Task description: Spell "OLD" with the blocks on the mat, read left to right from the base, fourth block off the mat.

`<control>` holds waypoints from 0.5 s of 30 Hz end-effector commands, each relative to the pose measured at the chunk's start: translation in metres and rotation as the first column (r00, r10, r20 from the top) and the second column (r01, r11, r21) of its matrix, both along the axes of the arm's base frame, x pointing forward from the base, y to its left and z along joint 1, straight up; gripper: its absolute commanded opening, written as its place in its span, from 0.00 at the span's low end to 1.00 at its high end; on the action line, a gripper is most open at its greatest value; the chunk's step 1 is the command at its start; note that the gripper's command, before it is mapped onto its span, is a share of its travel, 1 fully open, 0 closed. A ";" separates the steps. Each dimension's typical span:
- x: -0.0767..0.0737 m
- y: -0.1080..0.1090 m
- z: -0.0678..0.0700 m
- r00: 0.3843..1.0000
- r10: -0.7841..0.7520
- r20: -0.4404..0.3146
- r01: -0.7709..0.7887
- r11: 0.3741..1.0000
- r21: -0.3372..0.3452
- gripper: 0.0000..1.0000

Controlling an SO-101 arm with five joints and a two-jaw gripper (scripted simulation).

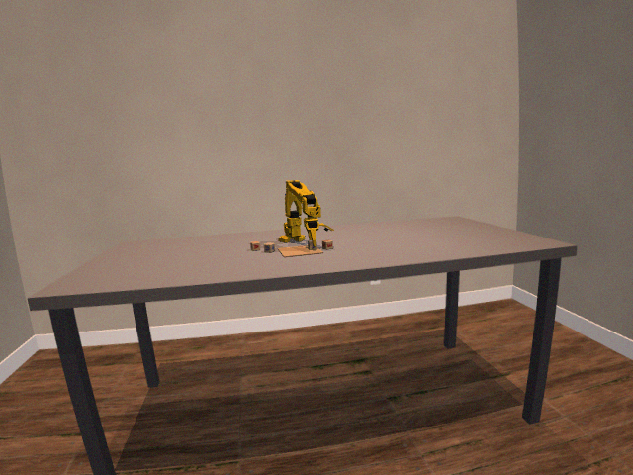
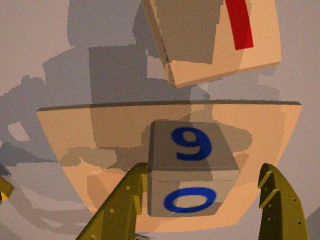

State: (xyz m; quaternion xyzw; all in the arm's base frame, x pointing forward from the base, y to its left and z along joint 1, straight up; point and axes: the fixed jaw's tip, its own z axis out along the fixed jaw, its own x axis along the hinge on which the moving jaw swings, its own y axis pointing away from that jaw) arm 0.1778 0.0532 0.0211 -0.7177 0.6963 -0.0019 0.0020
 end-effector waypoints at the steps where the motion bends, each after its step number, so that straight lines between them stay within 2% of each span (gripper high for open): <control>1: 0.009 0.002 0.009 0.998 -0.003 0.062 0.001 1.000 0.019 0.35; 10: 0.009 0.002 0.010 0.998 -0.003 0.062 0.001 1.000 0.019 0.36; 15: 0.009 0.003 0.016 0.998 -0.003 0.062 0.001 1.000 0.019 0.36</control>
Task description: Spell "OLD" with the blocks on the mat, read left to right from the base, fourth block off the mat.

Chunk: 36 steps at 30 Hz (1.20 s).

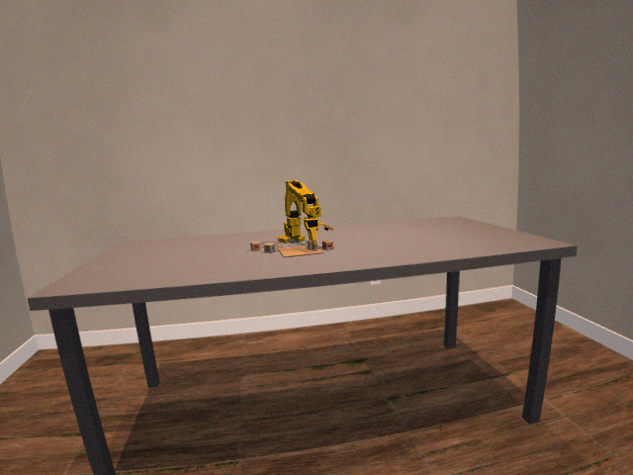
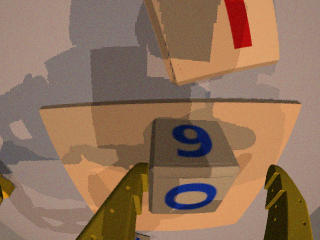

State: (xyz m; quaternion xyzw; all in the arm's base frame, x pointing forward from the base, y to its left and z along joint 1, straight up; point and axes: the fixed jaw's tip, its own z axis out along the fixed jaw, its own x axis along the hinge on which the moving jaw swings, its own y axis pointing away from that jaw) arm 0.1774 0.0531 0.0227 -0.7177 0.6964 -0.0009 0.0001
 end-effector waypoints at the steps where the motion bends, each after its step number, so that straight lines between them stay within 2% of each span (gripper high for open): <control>1: 0.010 0.003 0.017 0.998 -0.003 0.066 0.001 1.000 0.021 0.36; 7: 0.010 0.003 0.037 0.998 -0.003 0.066 0.001 1.000 0.021 0.36; 9: 0.010 0.003 0.037 0.998 -0.003 0.066 0.001 1.000 0.021 0.36; 18: 0.006 0.002 0.064 0.998 -0.003 0.066 0.001 1.000 0.021 0.36; 36: 0.005 0.001 0.068 0.998 -0.003 0.066 0.001 1.000 0.021 0.36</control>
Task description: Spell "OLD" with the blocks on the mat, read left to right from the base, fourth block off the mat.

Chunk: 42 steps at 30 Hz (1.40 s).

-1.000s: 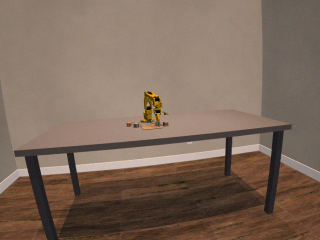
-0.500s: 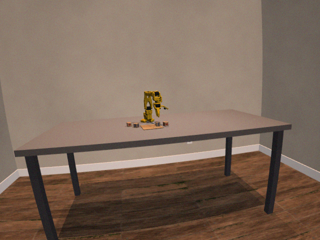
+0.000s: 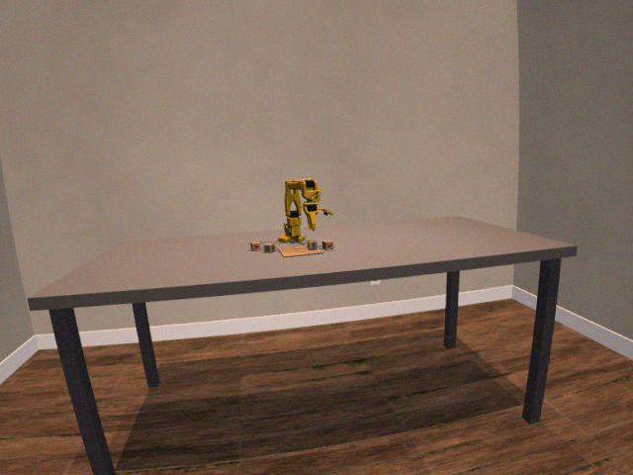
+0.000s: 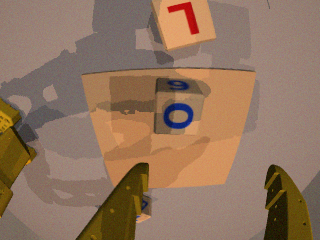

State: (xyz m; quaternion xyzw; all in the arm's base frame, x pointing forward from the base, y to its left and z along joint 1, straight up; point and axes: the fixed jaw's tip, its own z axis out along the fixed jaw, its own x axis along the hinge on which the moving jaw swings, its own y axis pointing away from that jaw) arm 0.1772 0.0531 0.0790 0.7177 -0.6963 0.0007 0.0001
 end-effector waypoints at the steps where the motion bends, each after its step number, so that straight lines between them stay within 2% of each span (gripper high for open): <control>1: 0.005 0.001 0.011 0.998 -0.003 0.066 0.001 1.000 0.021 0.36; 9: 0.005 0.001 0.012 0.998 -0.003 0.068 0.001 1.000 0.021 0.36; 13: 0.006 0.002 0.016 0.996 -0.003 0.094 0.001 1.000 0.029 0.36; 17: 0.007 0.002 0.028 0.986 -0.006 0.166 -0.002 0.999 0.050 0.36; 22: 0.007 0.002 0.052 0.953 -0.015 0.301 -0.012 0.996 0.089 0.35; 24: 0.007 0.002 0.052 0.953 -0.015 0.301 -0.012 0.996 0.089 0.35; 28: 0.005 0.001 0.071 0.913 -0.027 0.408 -0.024 0.992 0.120 0.35; 32: 0.002 0.000 0.085 0.875 -0.038 0.482 -0.035 0.989 0.142 0.35; 36: 0.000 0.000 0.091 0.857 -0.043 0.514 -0.041 0.988 0.151 0.35; 42: 0.000 0.000 0.092 0.855 -0.044 0.518 -0.041 0.988 0.152 0.35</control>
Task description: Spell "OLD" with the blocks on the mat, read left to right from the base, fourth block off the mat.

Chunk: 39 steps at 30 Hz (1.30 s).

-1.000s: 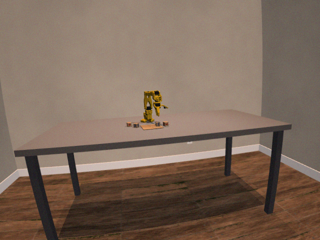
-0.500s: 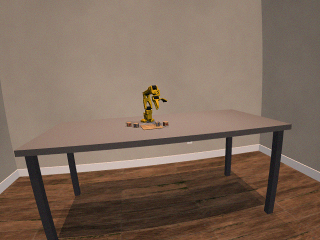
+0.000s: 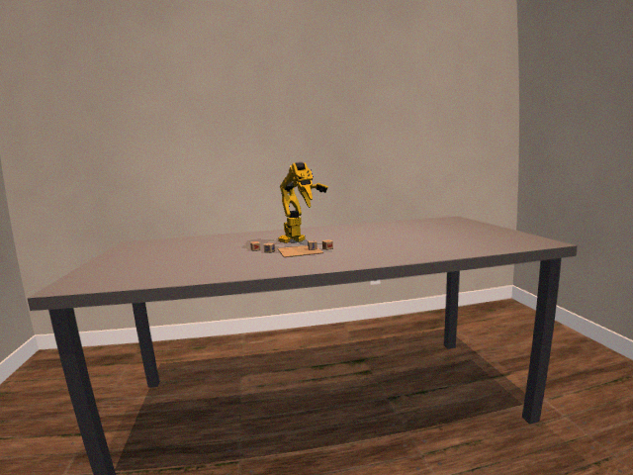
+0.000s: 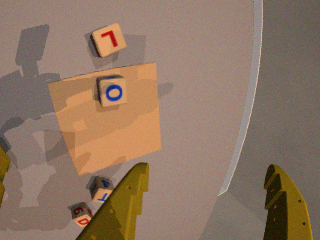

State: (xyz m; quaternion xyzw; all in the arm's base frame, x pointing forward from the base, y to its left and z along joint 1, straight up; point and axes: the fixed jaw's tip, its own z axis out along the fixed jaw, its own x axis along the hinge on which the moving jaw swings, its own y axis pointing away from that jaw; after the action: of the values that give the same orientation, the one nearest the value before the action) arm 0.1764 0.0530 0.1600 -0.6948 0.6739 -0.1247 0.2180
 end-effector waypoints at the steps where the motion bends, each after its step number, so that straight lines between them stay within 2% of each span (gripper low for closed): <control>1: 0.001 0.000 0.011 0.998 -0.003 0.059 0.002 1.000 0.019 0.35; 16: 0.002 0.005 0.011 0.997 -0.063 0.044 0.060 0.996 0.066 0.35; 23: 0.004 0.013 0.011 0.987 -0.163 0.009 0.160 0.977 0.140 0.35; 31: 0.006 0.026 0.012 0.945 -0.319 -0.069 0.326 0.911 0.252 0.35; 33: 0.006 0.026 0.012 0.945 -0.319 -0.069 0.326 0.911 0.252 0.35; 39: 0.008 0.039 0.012 0.884 -0.441 -0.158 0.468 0.819 0.331 0.35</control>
State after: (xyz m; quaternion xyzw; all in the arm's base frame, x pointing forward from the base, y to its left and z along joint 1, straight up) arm 0.1820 0.0840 0.1615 -0.5056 0.8253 -0.0370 0.2486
